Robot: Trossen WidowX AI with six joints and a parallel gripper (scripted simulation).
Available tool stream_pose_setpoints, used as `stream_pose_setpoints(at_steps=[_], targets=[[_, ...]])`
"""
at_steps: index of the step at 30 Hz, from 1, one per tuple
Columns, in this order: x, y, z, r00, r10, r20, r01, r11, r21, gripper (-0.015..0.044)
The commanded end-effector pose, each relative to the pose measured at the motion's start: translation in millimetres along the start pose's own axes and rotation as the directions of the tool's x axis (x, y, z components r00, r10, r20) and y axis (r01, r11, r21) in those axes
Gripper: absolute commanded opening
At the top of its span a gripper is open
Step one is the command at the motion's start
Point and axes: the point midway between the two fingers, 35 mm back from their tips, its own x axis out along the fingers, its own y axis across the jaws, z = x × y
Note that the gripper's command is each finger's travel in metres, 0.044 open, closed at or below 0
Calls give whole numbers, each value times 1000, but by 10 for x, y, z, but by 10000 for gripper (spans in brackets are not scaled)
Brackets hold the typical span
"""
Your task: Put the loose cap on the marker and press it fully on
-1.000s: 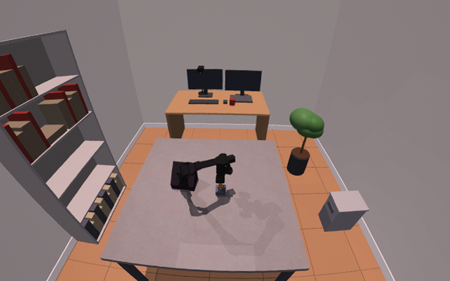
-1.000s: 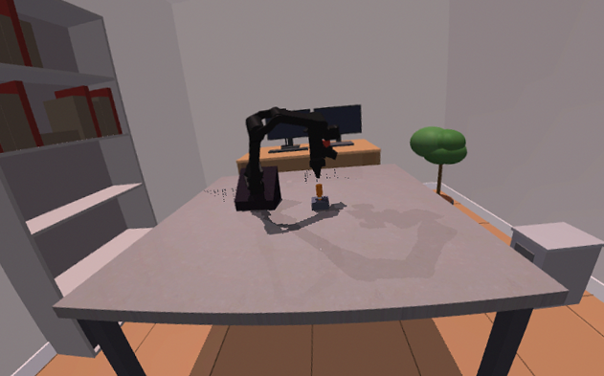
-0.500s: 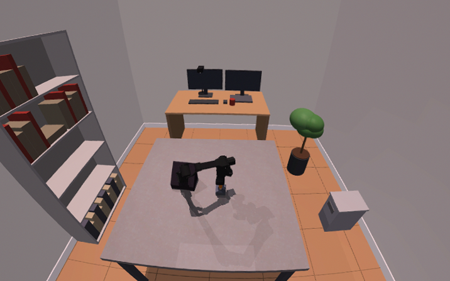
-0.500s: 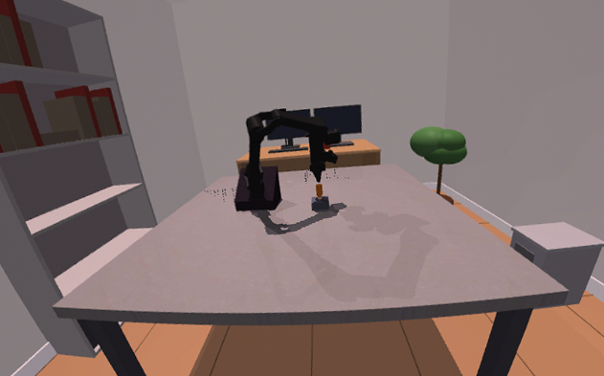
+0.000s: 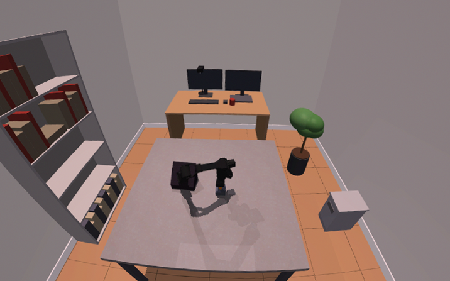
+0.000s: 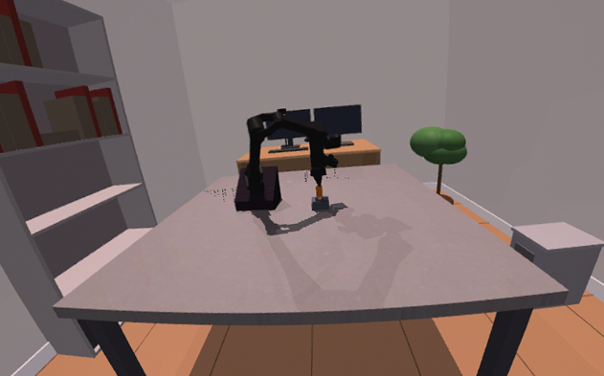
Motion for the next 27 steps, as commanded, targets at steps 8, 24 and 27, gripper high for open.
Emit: stream_pose_setpoints(at_steps=[8, 24, 27], targets=[[-322, 16, 34, 1000, 4, 1, -4, 1000, -2, 0], [-903, 13, 3, 1000, 2, -1, -2, 1000, -4, 210], [-903, 13, 3, 1000, 2, -1, -2, 1000, -4, 289]])
